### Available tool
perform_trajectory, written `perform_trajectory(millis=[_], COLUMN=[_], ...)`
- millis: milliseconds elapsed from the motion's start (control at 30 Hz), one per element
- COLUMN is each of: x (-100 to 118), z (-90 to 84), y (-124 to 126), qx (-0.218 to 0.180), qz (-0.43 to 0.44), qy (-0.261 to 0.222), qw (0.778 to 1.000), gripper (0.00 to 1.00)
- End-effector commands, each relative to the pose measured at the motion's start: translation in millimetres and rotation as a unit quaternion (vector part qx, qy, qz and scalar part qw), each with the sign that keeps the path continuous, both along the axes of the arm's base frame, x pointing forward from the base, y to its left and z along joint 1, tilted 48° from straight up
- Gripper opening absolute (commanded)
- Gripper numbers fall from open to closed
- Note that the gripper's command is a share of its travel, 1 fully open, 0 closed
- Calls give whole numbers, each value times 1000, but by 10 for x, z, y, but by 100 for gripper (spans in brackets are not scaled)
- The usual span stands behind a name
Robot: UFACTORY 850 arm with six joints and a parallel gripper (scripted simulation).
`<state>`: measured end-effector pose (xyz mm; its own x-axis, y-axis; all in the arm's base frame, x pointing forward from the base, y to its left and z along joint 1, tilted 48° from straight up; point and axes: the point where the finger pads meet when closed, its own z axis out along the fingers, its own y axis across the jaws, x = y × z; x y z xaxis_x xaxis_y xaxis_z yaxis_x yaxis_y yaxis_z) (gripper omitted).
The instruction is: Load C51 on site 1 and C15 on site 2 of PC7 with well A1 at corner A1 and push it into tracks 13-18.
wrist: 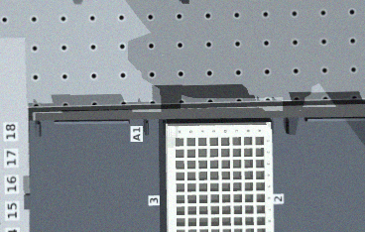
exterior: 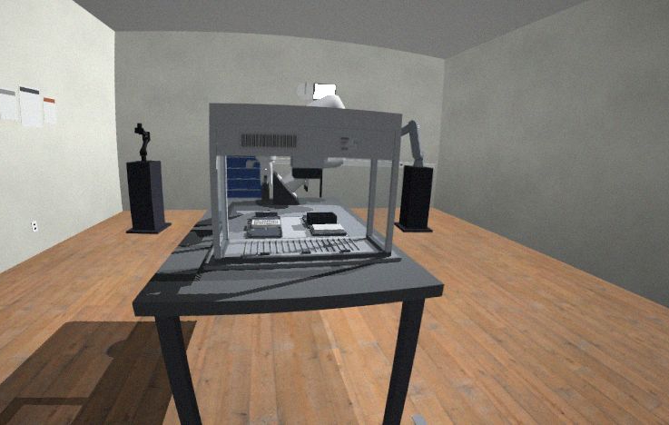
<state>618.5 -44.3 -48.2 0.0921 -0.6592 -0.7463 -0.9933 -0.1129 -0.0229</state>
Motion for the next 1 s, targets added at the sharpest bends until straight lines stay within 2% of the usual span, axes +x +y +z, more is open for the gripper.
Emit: perform_trajectory(millis=[0,300,367,533,600,967], x=[8,9,-6,-44,-44,-126], z=[14,14,96,300,300,749], y=[-16,-16,40,179,179,485], qx=[0,0,1,1,1,1], qz=[0,0,13,13,13,13], qy=[-1,-1,-16,-16,-16,-16], qw=[1000,1000,1000,1000,1000,1000], gripper=[100,100,100,100,100,100])
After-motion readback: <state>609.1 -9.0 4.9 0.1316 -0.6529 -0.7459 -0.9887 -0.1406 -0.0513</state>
